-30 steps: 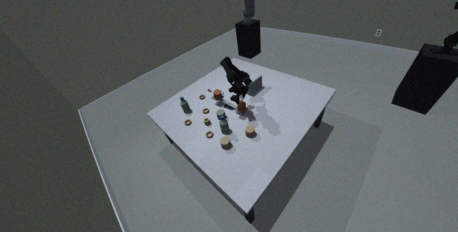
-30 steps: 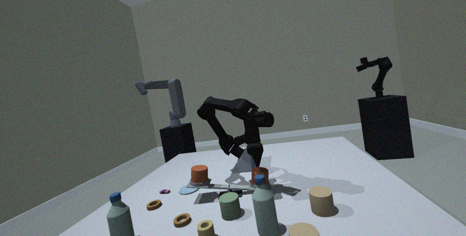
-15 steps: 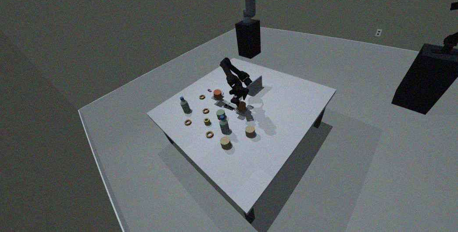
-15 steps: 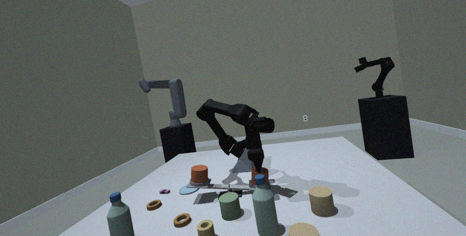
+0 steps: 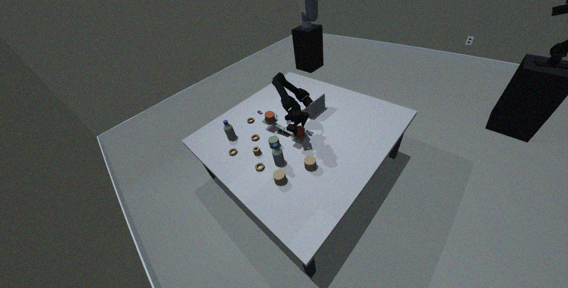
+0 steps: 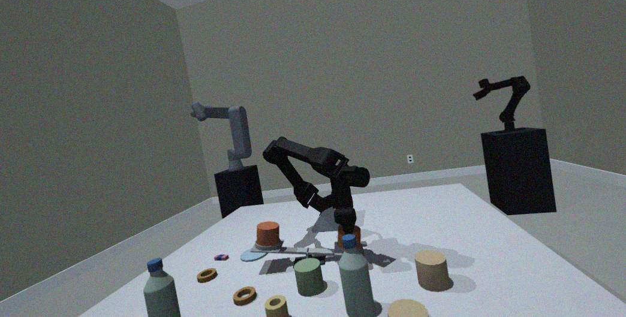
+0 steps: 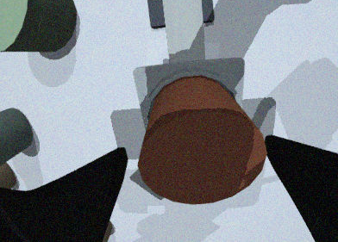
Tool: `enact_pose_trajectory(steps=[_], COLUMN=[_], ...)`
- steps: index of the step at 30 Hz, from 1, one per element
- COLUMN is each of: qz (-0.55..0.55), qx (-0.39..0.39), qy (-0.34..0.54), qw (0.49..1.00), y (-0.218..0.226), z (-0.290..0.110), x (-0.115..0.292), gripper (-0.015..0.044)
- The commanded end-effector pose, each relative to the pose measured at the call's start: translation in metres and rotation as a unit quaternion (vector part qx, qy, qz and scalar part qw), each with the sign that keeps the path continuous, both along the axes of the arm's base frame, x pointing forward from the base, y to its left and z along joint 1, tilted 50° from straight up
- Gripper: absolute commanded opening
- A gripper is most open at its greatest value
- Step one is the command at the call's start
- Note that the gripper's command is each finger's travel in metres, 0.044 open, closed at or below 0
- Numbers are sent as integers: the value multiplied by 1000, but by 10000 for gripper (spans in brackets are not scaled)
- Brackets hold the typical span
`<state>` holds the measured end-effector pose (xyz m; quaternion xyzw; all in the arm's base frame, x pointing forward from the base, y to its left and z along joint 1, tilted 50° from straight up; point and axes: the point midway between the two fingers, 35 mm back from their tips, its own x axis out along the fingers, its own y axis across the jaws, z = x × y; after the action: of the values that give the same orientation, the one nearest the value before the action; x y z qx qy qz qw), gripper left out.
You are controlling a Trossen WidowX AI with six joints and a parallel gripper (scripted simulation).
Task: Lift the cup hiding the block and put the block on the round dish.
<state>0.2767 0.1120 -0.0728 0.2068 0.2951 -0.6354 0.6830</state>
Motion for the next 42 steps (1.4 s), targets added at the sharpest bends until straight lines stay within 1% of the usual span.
enact_pose_trajectory(steps=[1,16,20,27,38,42], qz=[3,3,3,3,3,3], qx=[-3,-4,-4,-4,-3,-3], qy=[3,2,2,2,2,2], qw=[1000,1000,1000,1000,1000,1000], y=[-7,-24,-24,-24,-16,-12], z=[-5,-18,-18,-18,-14,-11], x=[-1,-2,-2,-2,0,1], gripper=[440,440,335,288,0,0])
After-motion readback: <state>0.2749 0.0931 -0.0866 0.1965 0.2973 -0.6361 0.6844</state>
